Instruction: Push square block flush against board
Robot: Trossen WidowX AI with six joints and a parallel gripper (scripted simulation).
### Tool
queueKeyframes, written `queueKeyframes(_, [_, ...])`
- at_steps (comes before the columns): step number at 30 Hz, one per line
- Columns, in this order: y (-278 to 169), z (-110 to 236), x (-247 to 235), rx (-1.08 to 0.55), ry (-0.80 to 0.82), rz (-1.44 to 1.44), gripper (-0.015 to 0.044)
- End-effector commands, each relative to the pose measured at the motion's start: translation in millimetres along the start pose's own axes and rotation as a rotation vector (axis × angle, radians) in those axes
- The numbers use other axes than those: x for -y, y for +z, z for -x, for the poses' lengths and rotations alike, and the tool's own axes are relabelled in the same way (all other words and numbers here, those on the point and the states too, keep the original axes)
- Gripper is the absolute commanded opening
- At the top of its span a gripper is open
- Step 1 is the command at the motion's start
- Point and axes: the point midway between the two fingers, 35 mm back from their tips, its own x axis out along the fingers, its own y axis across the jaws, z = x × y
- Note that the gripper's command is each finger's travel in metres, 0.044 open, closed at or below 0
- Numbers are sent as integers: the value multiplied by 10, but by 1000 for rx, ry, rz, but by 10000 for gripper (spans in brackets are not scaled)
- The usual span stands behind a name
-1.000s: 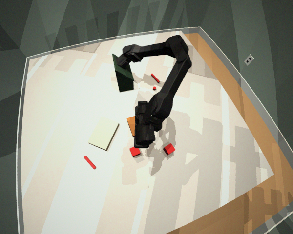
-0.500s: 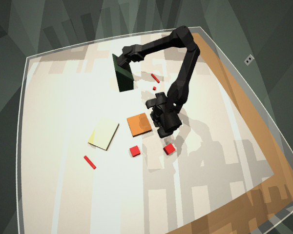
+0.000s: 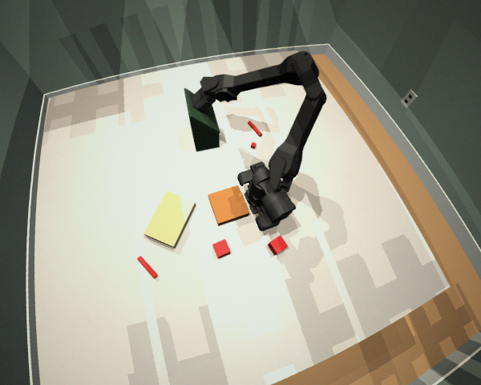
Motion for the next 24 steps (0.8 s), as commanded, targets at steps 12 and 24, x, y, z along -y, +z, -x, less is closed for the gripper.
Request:
queueKeyframes(12, [-135,-4,13,-5,-2,-4,0])
queueKeyframes(24, [-233,-3,18,-7,-2,-4,0])
